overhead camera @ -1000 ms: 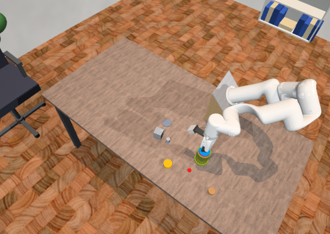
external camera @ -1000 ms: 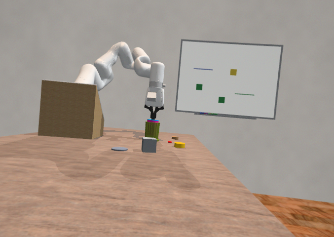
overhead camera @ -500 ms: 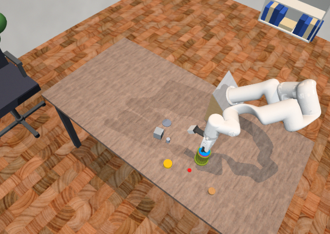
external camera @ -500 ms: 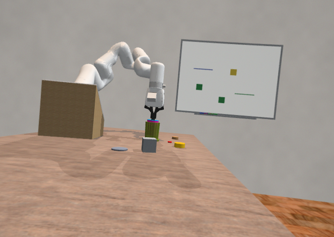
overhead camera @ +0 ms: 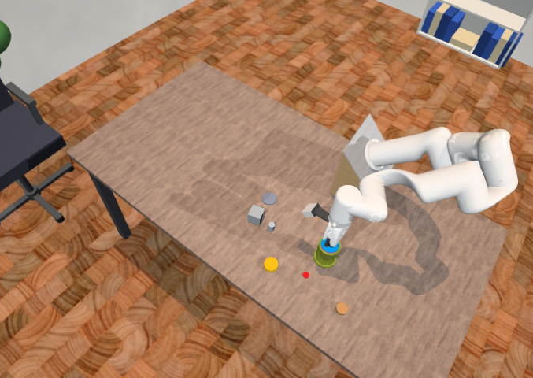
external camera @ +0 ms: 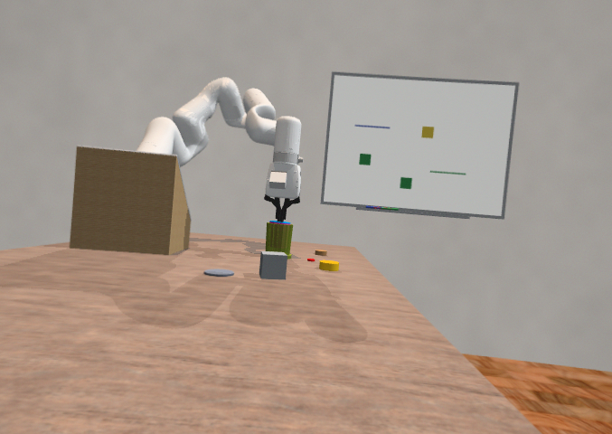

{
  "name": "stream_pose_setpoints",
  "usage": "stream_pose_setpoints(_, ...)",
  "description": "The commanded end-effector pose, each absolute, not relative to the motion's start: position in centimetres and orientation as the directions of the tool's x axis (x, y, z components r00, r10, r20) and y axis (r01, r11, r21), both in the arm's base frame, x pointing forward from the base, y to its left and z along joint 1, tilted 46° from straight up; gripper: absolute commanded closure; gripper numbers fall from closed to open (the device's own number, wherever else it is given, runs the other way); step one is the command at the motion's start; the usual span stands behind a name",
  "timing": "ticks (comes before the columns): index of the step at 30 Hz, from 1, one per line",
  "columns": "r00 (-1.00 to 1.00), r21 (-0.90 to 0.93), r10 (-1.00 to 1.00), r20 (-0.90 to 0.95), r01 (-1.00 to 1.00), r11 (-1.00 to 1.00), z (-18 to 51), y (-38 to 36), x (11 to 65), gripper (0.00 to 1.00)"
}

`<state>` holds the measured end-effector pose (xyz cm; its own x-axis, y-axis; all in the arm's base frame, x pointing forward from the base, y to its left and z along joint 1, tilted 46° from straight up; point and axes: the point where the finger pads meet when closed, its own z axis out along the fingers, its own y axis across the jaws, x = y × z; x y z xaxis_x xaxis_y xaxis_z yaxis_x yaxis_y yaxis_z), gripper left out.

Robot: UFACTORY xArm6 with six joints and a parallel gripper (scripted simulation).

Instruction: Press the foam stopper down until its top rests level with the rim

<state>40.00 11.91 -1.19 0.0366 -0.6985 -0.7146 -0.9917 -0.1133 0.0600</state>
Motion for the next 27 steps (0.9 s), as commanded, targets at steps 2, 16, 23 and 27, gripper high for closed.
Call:
stream_pose_setpoints(2,0.037,0.058,-0.699,-0.714,-0.992,-0.112,-1.33,12.06,40.09,1.00)
stream_pose_setpoints(16,0.037,0.058,-0.699,-0.714,-0.992,-0.112,-1.72,12.46,40.02,1.00)
stream_pose_setpoints(23,0.037,0.058,-0.699,-0.714,-0.992,-0.112,-1.81,12.54,40.00,1.00)
stream_pose_setpoints(27,0.037,0.058,-0.699,-0.714,-0.992,-0.112,-1.82,12.55,40.00,1.00)
